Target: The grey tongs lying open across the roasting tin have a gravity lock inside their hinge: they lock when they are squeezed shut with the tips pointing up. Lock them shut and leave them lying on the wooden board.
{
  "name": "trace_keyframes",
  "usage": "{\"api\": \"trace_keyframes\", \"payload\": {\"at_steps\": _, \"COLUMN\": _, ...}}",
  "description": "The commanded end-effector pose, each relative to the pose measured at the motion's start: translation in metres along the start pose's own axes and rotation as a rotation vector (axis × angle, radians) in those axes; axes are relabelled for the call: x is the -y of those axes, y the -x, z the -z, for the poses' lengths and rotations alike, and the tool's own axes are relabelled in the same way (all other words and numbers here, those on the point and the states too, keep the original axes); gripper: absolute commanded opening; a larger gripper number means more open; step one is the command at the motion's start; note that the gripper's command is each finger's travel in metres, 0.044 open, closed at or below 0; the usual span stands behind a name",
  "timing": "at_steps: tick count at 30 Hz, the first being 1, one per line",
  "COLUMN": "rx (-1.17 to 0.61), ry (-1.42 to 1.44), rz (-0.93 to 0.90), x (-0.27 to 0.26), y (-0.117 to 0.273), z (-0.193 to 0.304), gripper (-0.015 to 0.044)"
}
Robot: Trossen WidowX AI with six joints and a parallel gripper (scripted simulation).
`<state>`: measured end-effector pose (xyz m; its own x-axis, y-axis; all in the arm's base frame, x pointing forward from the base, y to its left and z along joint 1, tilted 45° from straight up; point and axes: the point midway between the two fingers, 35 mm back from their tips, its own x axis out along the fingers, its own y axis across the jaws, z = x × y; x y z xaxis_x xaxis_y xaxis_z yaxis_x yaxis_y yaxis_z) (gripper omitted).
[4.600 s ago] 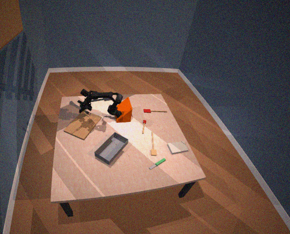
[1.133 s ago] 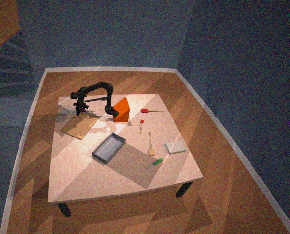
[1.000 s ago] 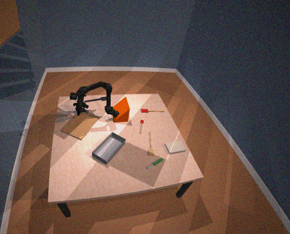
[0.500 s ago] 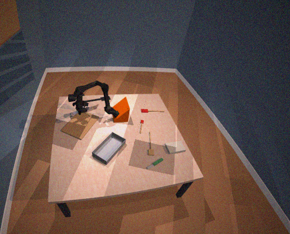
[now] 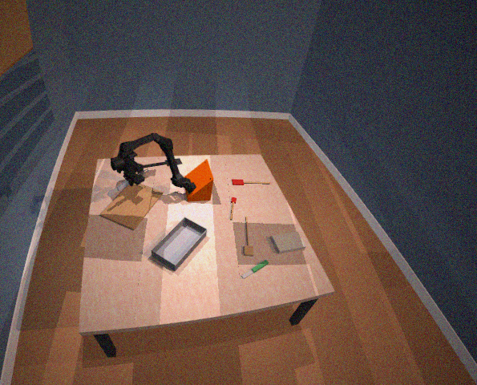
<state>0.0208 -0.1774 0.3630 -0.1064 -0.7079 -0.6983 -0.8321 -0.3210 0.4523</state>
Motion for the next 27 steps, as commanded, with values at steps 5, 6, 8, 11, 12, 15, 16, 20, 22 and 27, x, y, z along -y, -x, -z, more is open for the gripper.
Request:
{"api": "trace_keyframes", "payload": {"at_steps": 5, "rx": 0.006, "ry": 0.015, "rz": -0.021, "x": -0.003, "y": 0.004, "z": 0.001, "gripper": -0.015}}
{"api": "trace_keyframes", "payload": {"at_steps": 6, "rx": 0.006, "ry": 0.015, "rz": -0.021, "x": -0.003, "y": 0.004, "z": 0.001, "gripper": -0.015}}
{"api": "trace_keyframes", "payload": {"at_steps": 8, "rx": 0.007, "ry": 0.015, "rz": -0.021, "x": -0.003, "y": 0.003, "z": 0.001, "gripper": -0.015}}
{"api": "trace_keyframes", "payload": {"at_steps": 11, "rx": 0.007, "ry": 0.015, "rz": -0.02, "x": -0.002, "y": 0.0, "z": 0.002, "gripper": -0.015}}
{"api": "trace_keyframes", "payload": {"at_steps": 12, "rx": 0.007, "ry": 0.015, "rz": -0.02, "x": -0.002, "y": -0.001, "z": 0.002, "gripper": -0.015}}
{"api": "trace_keyframes", "payload": {"at_steps": 15, "rx": 0.008, "ry": 0.015, "rz": -0.02, "x": -0.001, "y": -0.006, "z": 0.003, "gripper": -0.015}}
{"api": "trace_keyframes", "payload": {"at_steps": 16, "rx": 0.008, "ry": 0.015, "rz": -0.02, "x": -0.001, "y": -0.007, "z": 0.003, "gripper": -0.015}}
{"api": "trace_keyframes", "payload": {"at_steps": 20, "rx": 0.009, "ry": 0.015, "rz": -0.019, "x": -0.001, "y": -0.013, "z": 0.005, "gripper": -0.015}}
{"api": "trace_keyframes", "payload": {"at_steps": 22, "rx": 0.009, "ry": 0.015, "rz": -0.019, "x": 0.0, "y": -0.016, "z": 0.005, "gripper": -0.015}}
{"api": "trace_keyframes", "payload": {"at_steps": 27, "rx": 0.01, "ry": 0.015, "rz": -0.019, "x": 0.0, "y": -0.024, "z": 0.006, "gripper": -0.015}}
